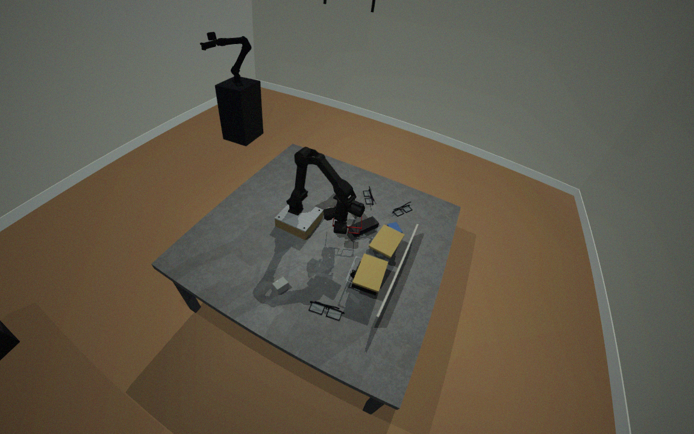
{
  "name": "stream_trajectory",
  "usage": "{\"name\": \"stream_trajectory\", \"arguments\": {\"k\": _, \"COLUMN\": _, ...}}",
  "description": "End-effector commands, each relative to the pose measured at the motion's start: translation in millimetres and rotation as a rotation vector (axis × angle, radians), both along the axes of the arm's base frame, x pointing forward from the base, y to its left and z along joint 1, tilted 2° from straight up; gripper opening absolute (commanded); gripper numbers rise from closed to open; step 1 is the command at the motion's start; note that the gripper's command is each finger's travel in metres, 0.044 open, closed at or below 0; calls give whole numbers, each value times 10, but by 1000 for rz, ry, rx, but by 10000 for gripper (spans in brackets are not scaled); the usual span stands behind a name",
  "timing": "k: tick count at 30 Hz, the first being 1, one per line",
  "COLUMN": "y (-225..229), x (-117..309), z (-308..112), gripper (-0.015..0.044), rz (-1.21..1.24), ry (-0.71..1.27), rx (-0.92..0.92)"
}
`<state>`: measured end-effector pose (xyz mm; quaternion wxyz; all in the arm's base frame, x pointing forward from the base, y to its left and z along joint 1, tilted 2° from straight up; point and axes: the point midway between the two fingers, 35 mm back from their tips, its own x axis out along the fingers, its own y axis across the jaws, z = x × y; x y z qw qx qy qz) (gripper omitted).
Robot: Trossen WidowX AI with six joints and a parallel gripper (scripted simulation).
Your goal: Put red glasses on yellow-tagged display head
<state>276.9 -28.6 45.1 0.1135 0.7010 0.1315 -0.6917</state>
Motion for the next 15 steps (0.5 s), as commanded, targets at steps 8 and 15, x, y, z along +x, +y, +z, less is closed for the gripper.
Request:
{"name": "stream_trajectory", "arguments": {"k": 8, "y": -6, "x": -19, "z": -135, "gripper": 0, "rz": -16, "ry": 12, "rx": -3}}
{"name": "stream_trajectory", "arguments": {"k": 15, "y": -6, "x": -22, "z": -205, "gripper": 0, "rz": -23, "ry": 12, "rx": -3}}
